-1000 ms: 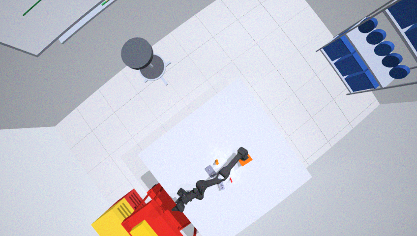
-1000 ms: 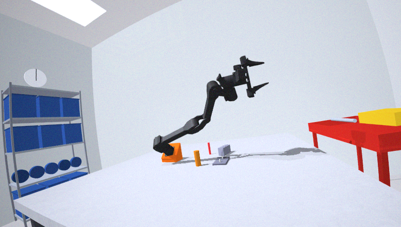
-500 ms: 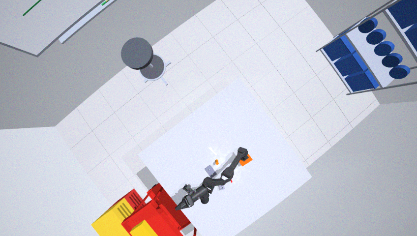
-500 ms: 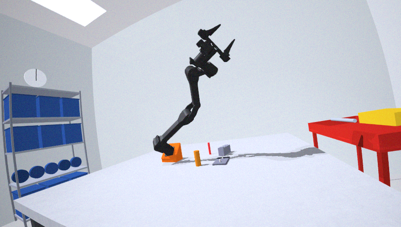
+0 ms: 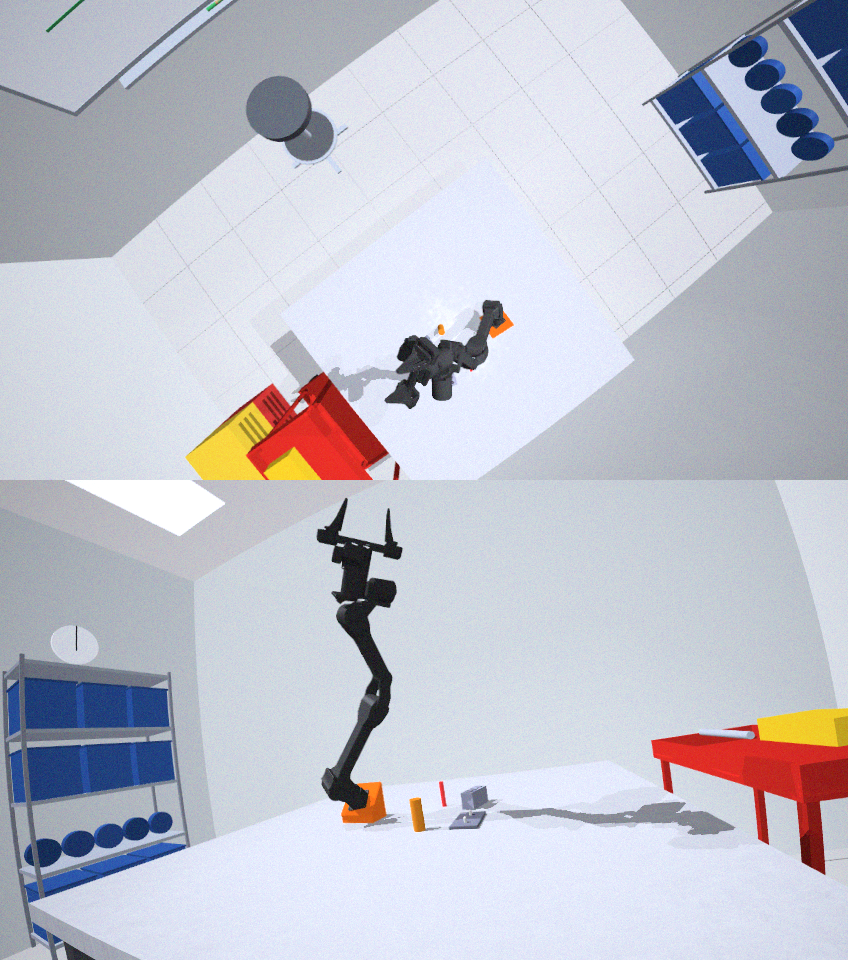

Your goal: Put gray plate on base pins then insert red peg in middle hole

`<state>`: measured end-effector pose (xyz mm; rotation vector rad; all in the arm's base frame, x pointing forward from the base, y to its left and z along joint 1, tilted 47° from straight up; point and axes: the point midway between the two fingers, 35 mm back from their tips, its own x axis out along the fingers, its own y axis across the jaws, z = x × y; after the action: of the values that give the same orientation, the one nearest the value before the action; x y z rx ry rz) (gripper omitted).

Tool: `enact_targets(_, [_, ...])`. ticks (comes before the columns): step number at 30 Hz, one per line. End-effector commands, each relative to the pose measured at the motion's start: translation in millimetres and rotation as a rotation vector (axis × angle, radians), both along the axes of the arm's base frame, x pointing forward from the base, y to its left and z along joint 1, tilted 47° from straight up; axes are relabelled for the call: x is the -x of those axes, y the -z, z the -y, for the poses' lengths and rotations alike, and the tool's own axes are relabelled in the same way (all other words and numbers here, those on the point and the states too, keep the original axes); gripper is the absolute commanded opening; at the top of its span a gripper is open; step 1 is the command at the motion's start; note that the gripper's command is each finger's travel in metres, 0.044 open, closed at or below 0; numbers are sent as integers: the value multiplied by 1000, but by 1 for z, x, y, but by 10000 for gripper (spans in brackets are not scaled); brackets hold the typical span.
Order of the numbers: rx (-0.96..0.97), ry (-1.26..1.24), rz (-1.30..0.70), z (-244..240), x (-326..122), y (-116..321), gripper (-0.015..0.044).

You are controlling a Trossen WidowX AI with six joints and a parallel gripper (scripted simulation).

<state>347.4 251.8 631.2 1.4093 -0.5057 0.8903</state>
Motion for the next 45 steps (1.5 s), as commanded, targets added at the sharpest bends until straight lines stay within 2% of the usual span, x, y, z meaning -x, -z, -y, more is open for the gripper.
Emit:
enact_targets(1, [-111,-141,72,8,51,-32,440])
enact_targets(7, [-273,-379,205,25,139,-76,440])
enact_targets(12, [-415,-578,317,58,209,-104,440])
enact_targets(18, [-607,-824,444,121,281,-126,440])
enact_targets(24, [-814,-1047,577,205,329,-135,440])
enact_targets(29, [-1001,-1211,685,283,347,-130,440])
enact_targets(39, [-1248,-1413,793,368,338,-110,440])
enact_targets(43, [-1282,-1476,767,382,330,-103,440])
enact_targets(45, [-1373,-1519,810,412,318,-92,440])
